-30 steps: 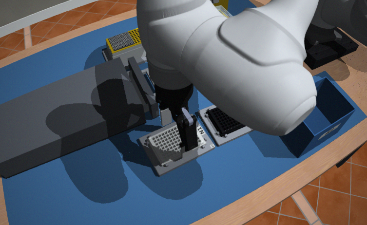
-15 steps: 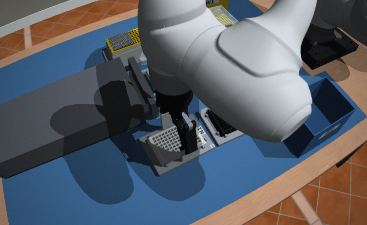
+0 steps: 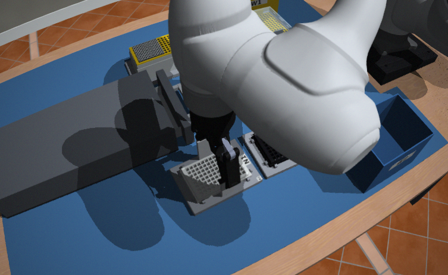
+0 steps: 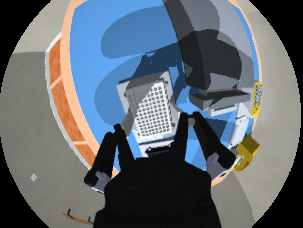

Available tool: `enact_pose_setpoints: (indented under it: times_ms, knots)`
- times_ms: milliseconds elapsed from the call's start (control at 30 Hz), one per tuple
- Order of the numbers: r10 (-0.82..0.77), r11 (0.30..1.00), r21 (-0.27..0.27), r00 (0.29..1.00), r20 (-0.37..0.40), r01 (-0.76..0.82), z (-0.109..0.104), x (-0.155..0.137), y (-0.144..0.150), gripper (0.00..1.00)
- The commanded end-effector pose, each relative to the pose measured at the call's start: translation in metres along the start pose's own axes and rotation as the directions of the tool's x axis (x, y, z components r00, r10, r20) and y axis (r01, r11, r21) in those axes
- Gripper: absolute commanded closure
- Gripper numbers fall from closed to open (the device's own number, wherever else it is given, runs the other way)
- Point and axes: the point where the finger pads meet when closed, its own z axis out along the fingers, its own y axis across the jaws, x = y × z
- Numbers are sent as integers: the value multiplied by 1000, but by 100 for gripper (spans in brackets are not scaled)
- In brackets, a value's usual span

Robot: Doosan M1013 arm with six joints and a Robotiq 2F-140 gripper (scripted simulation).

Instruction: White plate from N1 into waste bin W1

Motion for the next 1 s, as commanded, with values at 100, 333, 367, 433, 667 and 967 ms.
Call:
enact_pose_setpoints:
  times_ms: [100,333,367,433,667,967]
  knots:
    - [0,1000,0,1000,0,0,0,0,0,35]
    - [0,1000,0,1000,0,0,0,0,0,37]
    - [0,1000,0,1000,0,0,0,0,0,38]
    - [0,1000,0,1000,0,0,0,0,0,38]
    - [0,1000,0,1000,0,0,0,0,0,90]
    - [0,1000,0,1000,0,0,0,0,0,90]
